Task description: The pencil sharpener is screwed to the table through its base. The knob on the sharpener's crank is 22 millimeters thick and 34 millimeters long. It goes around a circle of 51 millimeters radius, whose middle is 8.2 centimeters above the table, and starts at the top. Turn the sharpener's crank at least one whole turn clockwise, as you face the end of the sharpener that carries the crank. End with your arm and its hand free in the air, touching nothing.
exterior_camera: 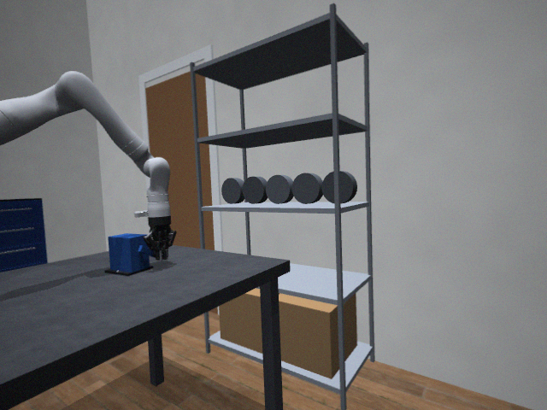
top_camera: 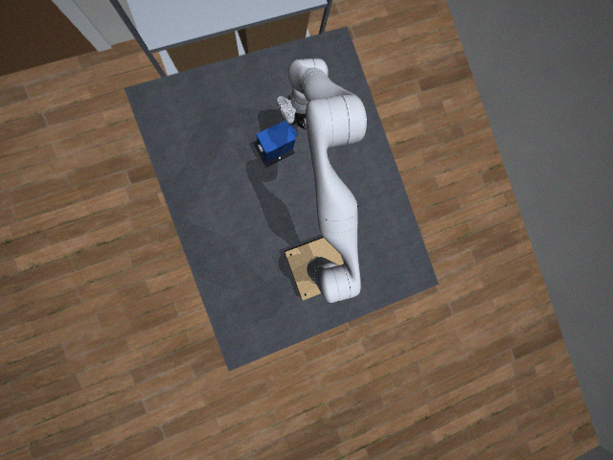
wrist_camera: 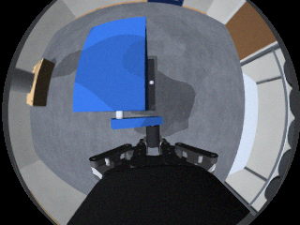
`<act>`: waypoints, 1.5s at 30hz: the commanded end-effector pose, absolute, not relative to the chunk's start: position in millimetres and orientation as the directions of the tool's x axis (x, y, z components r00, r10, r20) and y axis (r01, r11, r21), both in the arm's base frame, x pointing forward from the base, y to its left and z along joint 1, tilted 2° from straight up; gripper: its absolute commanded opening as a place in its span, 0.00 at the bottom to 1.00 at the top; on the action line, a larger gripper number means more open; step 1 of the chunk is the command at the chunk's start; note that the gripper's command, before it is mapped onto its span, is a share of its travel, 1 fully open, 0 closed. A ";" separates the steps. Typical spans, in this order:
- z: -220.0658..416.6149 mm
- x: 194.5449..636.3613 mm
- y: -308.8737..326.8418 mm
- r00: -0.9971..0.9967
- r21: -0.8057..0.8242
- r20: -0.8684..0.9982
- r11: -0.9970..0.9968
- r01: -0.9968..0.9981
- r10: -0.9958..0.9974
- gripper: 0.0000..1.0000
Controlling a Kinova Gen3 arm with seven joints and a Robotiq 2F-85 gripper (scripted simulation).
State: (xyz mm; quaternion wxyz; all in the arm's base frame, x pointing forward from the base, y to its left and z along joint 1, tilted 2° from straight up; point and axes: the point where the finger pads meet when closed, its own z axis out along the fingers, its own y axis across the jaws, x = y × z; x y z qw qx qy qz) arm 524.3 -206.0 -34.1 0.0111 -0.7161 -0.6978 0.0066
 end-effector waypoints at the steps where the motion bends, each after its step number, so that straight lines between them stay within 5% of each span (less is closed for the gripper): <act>1: -40.1 519.8 -206.1 0.028 -0.028 0.007 -0.027 0.999 1.000 0.00; 45: -57.9 479.6 -204.8 0.028 -0.028 0.007 -0.027 0.999 1.000 0.00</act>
